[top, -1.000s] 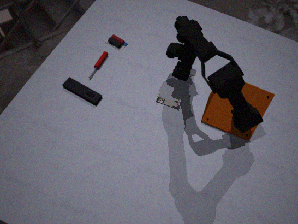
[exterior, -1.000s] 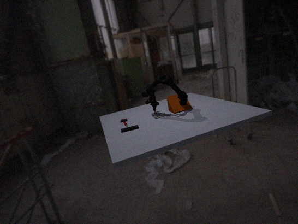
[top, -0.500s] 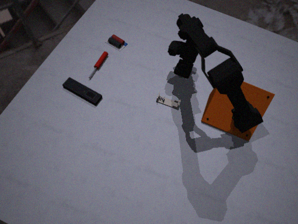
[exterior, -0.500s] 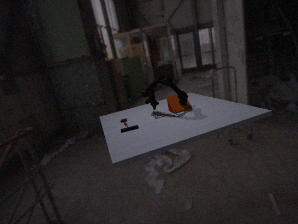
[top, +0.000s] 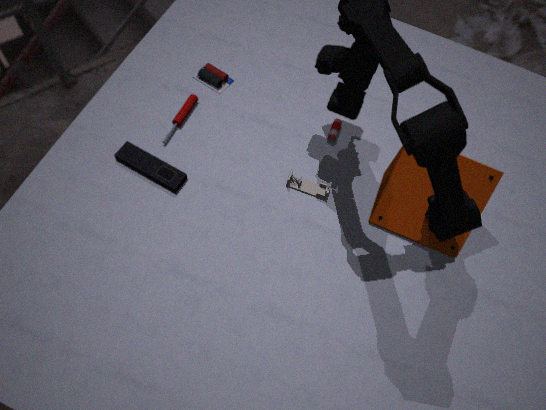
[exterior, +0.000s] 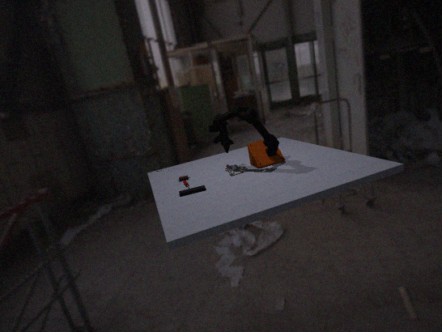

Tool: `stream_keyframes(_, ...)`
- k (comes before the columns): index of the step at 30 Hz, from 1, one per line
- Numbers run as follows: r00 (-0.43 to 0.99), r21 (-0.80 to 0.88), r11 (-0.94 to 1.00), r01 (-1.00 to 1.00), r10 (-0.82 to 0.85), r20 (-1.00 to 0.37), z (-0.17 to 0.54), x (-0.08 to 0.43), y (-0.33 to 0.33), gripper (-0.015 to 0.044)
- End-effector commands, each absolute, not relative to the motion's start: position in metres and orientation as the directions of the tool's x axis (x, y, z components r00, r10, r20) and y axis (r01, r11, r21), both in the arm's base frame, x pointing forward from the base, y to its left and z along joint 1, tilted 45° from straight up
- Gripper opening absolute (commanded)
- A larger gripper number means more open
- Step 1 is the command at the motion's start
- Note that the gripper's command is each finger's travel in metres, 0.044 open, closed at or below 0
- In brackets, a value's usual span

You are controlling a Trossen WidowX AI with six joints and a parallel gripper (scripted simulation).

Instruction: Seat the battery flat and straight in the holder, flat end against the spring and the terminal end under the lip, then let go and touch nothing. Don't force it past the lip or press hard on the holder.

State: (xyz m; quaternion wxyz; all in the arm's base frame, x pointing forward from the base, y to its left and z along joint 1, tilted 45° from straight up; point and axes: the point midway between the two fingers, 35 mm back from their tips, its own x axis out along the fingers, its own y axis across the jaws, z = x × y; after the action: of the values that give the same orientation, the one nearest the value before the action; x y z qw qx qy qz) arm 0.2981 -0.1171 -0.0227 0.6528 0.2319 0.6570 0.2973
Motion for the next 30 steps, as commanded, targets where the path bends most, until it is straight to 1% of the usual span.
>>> stream_keyframes(1, -0.052, 0.693, 0.715, -0.091, 0.692, -0.720, -0.021, 0.297, -0.117, 0.0000)
stream_keyframes(6, -0.043, 0.694, 0.715, -0.084, 0.694, -0.719, -0.022, 0.298, -0.117, 0.0000)
stream_keyframes(8, -0.044, 0.694, 0.719, -0.028, 0.693, -0.719, -0.024, 0.298, -0.115, 0.0053)
stream_keyframes(11, -0.045, 0.668, 0.709, 0.225, 0.693, -0.720, -0.035, 0.299, -0.111, 0.0131)
stream_keyframes(14, -0.046, 0.592, 0.647, 0.480, 0.693, -0.720, -0.045, 0.299, -0.105, 0.0210)
stream_keyframes(15, -0.047, 0.557, 0.616, 0.557, 0.693, -0.720, -0.049, 0.299, -0.103, 0.0228)
stream_keyframes(20, -0.049, 0.316, 0.389, 0.865, 0.693, -0.720, -0.067, 0.298, -0.093, 0.0228)
stream_keyframes(24, -0.050, 0.086, 0.161, 0.983, 0.693, -0.720, -0.080, 0.297, -0.086, 0.0228)
stream_keyframes(26, -0.050, 0.046, 0.120, 0.992, 0.693, -0.719, -0.082, 0.297, -0.085, 0.0228)
stream_keyframes(30, -0.050, 0.046, 0.120, 0.992, 0.693, -0.719, -0.082, 0.297, -0.085, 0.0228)
